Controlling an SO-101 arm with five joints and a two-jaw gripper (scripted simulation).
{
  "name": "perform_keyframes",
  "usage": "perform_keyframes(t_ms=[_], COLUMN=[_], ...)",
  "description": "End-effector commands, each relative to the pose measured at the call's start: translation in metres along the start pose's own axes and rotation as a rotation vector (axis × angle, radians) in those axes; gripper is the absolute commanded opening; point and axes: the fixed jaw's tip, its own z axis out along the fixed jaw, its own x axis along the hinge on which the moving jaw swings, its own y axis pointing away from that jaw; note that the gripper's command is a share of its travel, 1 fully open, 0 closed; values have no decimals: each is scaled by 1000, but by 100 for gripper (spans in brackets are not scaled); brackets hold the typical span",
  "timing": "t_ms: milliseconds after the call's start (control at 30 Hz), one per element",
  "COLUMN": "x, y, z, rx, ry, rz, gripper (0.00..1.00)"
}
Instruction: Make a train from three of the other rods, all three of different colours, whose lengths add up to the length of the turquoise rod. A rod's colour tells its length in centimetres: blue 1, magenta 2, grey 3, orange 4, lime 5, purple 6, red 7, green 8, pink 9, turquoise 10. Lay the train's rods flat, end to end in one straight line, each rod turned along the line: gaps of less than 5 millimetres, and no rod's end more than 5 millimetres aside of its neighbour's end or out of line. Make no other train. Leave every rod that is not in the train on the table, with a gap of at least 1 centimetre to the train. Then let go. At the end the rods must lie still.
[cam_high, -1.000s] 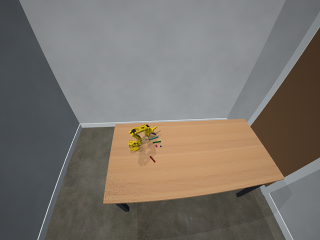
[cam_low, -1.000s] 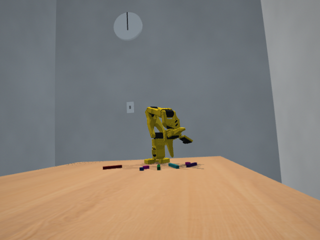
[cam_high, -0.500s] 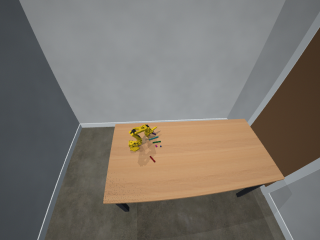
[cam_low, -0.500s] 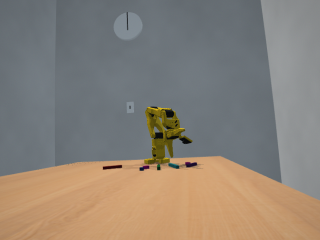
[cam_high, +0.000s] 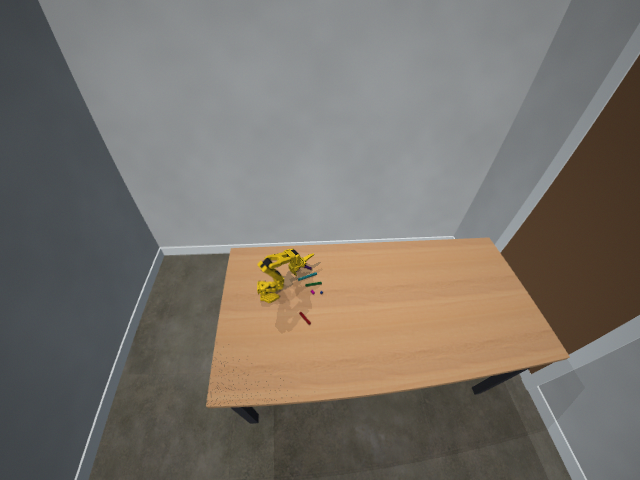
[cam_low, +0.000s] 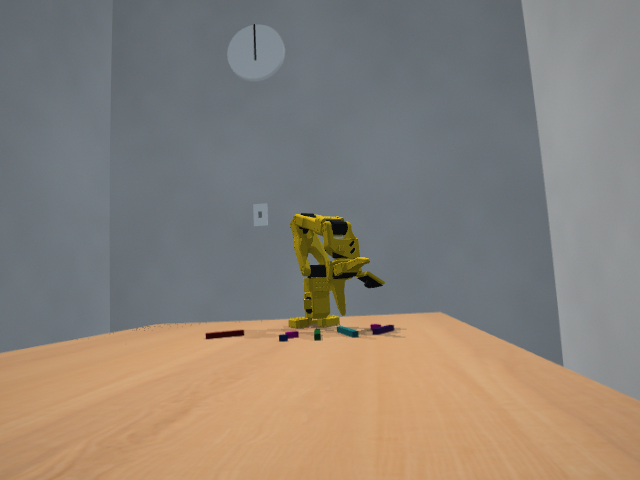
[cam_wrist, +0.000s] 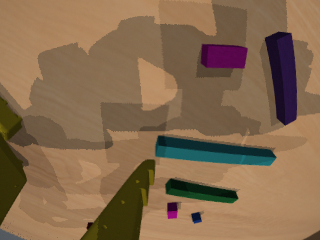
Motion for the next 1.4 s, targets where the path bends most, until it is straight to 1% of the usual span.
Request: perform_keyframes(t_ms=[0,233,267,733,800,833,1300,1367], x=[-1,-1,0,-1,-1,0,-1,-1], y=[-11,-14,-3,-12,-12,-1,-10,-10], z=[-10,-13,-4,-13,-13,-5,-14,-14], rx=[69,88,23,78,78,13,70,70], ry=[-4,-5,-2,-6,-6,-2,-4,-4], rz=[-10,-16,-8,12,12,3,-16,-16], gripper=[100,100,100,100,100,100,100,100])
